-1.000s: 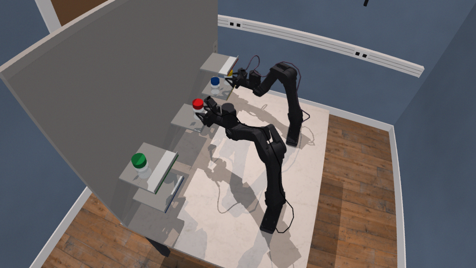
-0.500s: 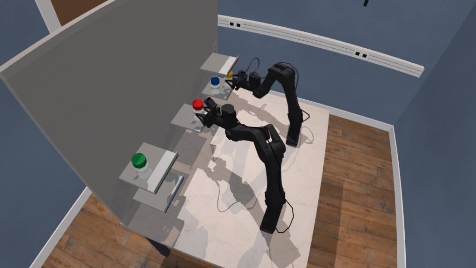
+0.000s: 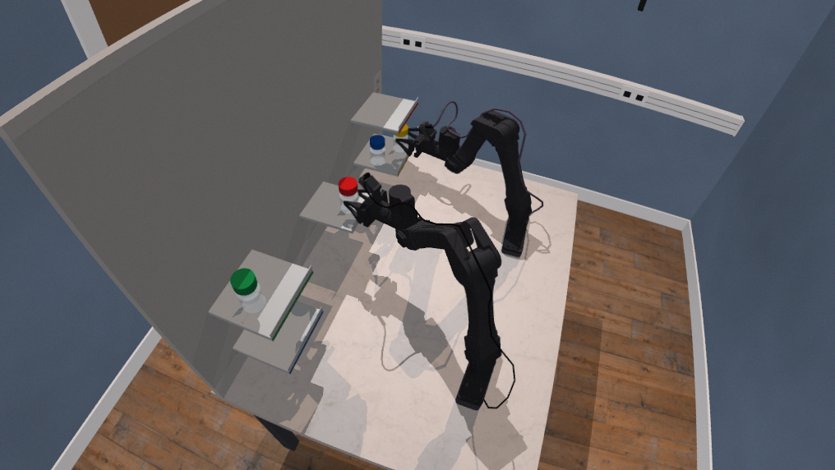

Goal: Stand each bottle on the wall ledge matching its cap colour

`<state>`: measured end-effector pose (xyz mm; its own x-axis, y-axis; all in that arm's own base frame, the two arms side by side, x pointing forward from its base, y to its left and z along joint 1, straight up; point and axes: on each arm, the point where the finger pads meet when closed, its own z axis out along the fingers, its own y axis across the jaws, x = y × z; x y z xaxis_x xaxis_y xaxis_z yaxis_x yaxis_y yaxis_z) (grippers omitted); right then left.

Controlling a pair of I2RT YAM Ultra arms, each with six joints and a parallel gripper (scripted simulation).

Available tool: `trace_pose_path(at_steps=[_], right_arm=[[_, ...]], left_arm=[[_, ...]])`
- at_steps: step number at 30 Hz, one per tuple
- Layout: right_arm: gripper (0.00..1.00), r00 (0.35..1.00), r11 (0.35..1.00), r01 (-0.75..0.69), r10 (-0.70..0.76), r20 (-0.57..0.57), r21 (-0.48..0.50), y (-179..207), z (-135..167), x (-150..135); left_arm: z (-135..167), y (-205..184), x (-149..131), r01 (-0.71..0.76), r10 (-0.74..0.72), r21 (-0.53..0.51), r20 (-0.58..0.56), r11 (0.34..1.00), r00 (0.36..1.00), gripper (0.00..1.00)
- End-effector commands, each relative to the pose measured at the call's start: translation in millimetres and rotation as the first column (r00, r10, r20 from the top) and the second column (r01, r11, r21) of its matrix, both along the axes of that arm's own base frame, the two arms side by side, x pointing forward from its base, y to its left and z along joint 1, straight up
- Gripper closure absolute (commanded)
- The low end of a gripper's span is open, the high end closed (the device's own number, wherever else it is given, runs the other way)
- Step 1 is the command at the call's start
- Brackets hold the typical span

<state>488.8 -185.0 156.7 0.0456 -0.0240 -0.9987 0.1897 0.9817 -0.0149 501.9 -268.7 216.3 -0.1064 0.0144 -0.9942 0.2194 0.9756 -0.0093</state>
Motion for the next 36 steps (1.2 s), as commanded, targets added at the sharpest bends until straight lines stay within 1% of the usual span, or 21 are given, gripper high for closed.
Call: trace_pose_path(at_steps=[1,3,4,5,6,9,12,14,17,20,21,22,24,26,29,31,34,35,36], right_arm=[[0.28,1.000,1.000,0.005,-0.005,0.006,0.007,-2,4,-9],[0.28,1.000,1.000,0.003,-0.003,0.014,0.003,-1,6,-13],[0.28,1.000,1.000,0.004,-0.004,0.012,-0.005,0,6,-18],[0.28,1.000,1.000,0.004,-0.004,0.012,-0.005,0,6,-19],[0.28,1.000,1.000,0.003,-0.003,0.014,0.004,-1,5,-21],[0.28,1.000,1.000,0.003,-0.003,0.014,0.006,0,5,-32],[0.28,1.000,1.000,0.003,-0.003,0.013,0.005,5,4,-58],[0.28,1.000,1.000,0.003,-0.003,0.013,0.005,5,4,-58],[0.28,1.000,1.000,0.003,-0.003,0.012,0.005,12,3,-86],[0.28,1.000,1.000,0.002,-0.002,0.008,-0.003,16,1,-102],[0.28,1.000,1.000,-0.005,0.005,-0.001,0.002,19,-3,-100],[0.28,1.000,1.000,0.004,-0.004,0.008,-0.006,16,0,-98],[0.28,1.000,1.000,0.003,-0.003,-0.005,-0.002,16,-3,-96],[0.28,1.000,1.000,0.002,-0.002,-0.007,-0.003,16,-4,-95],[0.28,1.000,1.000,0.002,-0.002,-0.007,-0.002,16,-4,-95],[0.28,1.000,1.000,0.002,-0.002,-0.007,-0.002,16,-4,-95],[0.28,1.000,1.000,0.002,-0.002,-0.007,-0.001,16,-4,-95],[0.28,1.000,1.000,0.002,-0.002,-0.007,-0.001,16,-4,-95],[0.28,1.000,1.000,0.002,-0.002,-0.007,-0.001,16,-4,-95]], left_arm=[[27,4,3,-0.002,0.004,-0.039,0.065,0.999,0.998,0.38],[27,4,3,-0.002,0.004,-0.039,0.065,0.999,0.998,0.16],[27,4,3,-0.002,0.004,-0.039,0.065,0.999,0.998,0.11],[32,5,1,-0.001,0.005,-0.046,0.073,0.999,0.997,0.11],[27,3,-3,0.005,-0.002,-0.041,0.065,0.999,0.998,0.11],[29,3,-8,0.005,-0.002,-0.047,0.068,0.999,0.998,0.11],[29,4,-13,0.001,0.002,-0.057,0.067,0.998,0.998,0.11],[29,4,-13,0.001,0.002,-0.057,0.067,0.998,0.998,0.11],[30,5,-21,0.002,0.002,-0.057,0.066,0.998,0.998,0.11],[30,4,-27,0.002,0.002,-0.060,0.065,0.998,0.998,0.11],[30,5,-30,0.002,0.002,-0.060,0.065,0.998,0.998,0.11],[30,5,-33,0.002,0.002,-0.060,0.065,0.998,0.998,0.11],[31,8,-46,0.002,0.002,-0.061,0.064,0.998,0.998,0.11],[32,13,-66,0.001,0.002,-0.061,0.063,0.998,0.998,0.11],[23,21,-96,0.000,0.001,-0.031,0.027,1.000,1.000,0.11],[23,21,-96,0.000,0.001,-0.031,0.027,1.000,1.000,0.11],[23,26,-114,-0.002,0.002,-0.028,0.026,1.000,1.000,0.11],[32,24,-112,-0.002,0.004,-0.039,0.049,0.999,0.999,0.11],[29,24,-108,0.000,0.002,-0.034,0.043,0.999,0.999,0.11]])
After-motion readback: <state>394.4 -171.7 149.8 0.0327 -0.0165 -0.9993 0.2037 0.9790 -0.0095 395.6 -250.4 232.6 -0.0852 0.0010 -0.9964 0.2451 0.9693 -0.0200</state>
